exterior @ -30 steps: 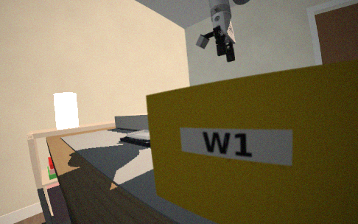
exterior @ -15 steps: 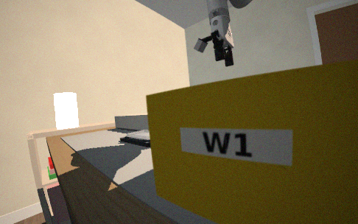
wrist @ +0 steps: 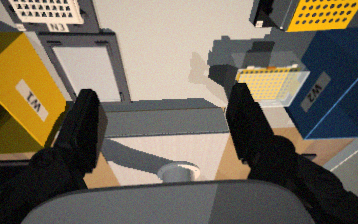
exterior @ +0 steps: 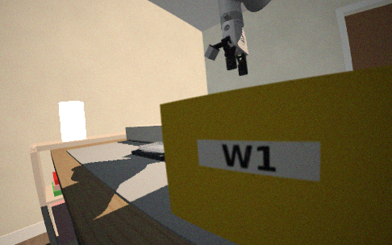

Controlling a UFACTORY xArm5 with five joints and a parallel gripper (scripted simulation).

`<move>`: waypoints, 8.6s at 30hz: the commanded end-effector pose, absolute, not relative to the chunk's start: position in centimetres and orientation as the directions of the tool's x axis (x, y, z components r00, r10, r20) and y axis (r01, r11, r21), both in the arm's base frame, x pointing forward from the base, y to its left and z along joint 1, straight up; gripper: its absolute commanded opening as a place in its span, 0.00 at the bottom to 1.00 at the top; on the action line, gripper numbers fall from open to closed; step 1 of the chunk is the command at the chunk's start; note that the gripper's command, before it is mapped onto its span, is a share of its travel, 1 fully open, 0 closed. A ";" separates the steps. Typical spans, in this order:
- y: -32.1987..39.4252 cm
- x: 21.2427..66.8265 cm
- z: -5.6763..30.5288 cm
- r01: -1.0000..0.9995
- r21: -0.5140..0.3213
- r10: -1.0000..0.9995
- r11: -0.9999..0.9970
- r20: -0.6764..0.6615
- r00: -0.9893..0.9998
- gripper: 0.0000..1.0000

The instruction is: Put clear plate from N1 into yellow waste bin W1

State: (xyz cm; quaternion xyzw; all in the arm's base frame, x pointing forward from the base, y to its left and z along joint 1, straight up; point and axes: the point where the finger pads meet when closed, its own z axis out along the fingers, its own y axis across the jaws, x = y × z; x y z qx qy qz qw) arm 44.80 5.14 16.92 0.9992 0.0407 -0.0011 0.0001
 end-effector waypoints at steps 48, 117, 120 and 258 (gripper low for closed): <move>20.2 60.6 10.2 0.081 -0.001 0.081 -0.997 0.003 0.997 1.00; 23.9 64.4 3.0 0.081 -0.001 0.081 -0.997 0.003 0.997 1.00; 23.9 64.4 2.5 0.081 -0.001 0.081 -0.997 0.003 0.997 1.00; 23.9 64.4 -4.3 0.081 -0.001 0.081 -0.997 0.003 0.997 0.00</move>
